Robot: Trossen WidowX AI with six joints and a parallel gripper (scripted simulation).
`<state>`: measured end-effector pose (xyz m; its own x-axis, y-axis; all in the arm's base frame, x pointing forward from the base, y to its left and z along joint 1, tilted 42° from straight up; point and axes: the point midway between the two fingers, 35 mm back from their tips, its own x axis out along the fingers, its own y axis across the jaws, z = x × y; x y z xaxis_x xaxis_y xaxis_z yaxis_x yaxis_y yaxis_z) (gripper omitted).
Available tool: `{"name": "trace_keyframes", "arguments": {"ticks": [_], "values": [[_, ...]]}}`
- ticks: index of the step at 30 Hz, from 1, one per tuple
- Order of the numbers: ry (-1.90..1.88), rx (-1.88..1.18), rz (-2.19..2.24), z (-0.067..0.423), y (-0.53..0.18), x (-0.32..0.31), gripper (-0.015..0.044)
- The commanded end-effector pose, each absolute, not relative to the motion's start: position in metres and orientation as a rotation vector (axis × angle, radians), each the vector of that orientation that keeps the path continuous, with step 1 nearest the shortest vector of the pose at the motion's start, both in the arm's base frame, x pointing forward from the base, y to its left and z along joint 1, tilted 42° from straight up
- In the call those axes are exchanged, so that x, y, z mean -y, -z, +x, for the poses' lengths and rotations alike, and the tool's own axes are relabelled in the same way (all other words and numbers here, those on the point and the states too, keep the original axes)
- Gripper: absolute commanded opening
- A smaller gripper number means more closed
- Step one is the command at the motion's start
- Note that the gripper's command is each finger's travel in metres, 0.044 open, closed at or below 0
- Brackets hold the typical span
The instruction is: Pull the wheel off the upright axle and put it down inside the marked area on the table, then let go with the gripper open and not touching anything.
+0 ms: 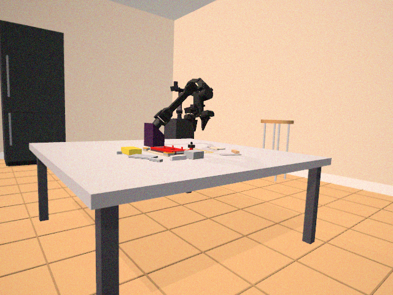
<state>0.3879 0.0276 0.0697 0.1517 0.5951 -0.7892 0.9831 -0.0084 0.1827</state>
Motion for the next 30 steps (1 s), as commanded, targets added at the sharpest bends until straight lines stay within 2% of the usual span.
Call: {"name": "trace_keyframes", "arguments": {"ticks": [1,18,30], "values": [[0.749,-1.698,1.695,0.37,-0.046,-0.018,0.03],[0.762,-1.724,1.697,0.361,-0.042,-0.021,0.03],[0.759,-1.726,1.699,0.359,0.009,-0.067,0.03]]}}
